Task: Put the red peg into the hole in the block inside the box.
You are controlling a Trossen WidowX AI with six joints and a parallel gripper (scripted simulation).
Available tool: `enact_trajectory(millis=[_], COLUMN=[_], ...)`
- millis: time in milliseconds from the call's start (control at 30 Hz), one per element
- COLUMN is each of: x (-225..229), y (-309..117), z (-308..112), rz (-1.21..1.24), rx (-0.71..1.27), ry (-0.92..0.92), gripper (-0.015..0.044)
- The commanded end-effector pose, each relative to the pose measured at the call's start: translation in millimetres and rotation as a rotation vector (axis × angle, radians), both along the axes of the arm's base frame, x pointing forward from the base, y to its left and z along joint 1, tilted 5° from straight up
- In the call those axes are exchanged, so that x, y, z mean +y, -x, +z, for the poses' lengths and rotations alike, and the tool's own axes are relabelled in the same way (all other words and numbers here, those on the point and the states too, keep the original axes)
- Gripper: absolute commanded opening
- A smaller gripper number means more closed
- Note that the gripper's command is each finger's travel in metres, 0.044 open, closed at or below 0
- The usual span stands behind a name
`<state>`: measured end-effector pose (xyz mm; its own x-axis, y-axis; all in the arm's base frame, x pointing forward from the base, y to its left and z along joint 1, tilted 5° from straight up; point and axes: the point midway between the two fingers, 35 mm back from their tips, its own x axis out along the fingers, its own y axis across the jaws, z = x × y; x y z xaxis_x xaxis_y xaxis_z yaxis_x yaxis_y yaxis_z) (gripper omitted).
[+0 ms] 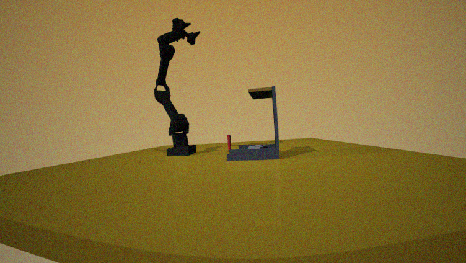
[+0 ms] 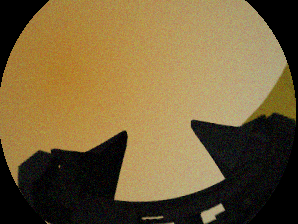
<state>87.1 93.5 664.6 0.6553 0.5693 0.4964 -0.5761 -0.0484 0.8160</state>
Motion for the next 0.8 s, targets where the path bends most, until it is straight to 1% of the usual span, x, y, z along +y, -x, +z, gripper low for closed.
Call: enact_trajectory(millis=[0,367,767], x=[-19,-53,-77], y=[-26,-84,-143], z=[-13,-54,-118], rz=[0.026,0.073,0.100], rx=[0.092,0.306,0.554], ry=[-0.101,-0.310,-0.520], gripper=[0.0440,0.0440,0.0440])
